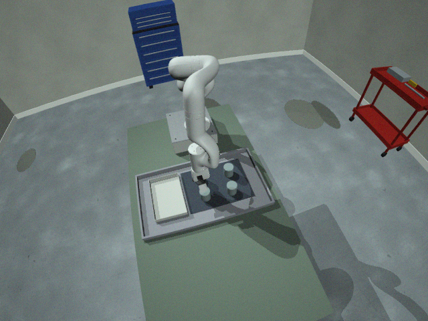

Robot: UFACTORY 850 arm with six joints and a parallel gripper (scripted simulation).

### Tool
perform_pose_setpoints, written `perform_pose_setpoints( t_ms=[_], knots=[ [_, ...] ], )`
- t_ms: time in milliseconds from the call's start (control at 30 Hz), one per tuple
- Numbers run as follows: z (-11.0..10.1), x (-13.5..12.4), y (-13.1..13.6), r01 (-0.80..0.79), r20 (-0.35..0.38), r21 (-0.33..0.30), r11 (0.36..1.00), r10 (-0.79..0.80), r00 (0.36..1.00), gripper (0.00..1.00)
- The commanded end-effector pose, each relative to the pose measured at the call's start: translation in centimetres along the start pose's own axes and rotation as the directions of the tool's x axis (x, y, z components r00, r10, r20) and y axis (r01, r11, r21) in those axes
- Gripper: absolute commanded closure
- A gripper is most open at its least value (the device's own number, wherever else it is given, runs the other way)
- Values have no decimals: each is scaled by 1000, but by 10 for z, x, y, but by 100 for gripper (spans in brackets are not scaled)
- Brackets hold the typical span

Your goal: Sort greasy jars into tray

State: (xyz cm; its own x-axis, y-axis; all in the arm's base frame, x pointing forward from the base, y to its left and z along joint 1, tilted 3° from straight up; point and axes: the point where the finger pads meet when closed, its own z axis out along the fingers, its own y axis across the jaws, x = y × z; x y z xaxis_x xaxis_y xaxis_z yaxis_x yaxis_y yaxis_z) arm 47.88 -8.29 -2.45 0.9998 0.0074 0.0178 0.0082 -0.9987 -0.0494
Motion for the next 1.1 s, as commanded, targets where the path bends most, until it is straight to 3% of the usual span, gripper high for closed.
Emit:
perform_pose_setpoints(
  t_ms=[0,1067],
  knots=[
    [0,1,0,0,-3,2,1000,0,1000,100],
    [0,5,0,0,-3,2,1000,0,1000,100]
  ],
)
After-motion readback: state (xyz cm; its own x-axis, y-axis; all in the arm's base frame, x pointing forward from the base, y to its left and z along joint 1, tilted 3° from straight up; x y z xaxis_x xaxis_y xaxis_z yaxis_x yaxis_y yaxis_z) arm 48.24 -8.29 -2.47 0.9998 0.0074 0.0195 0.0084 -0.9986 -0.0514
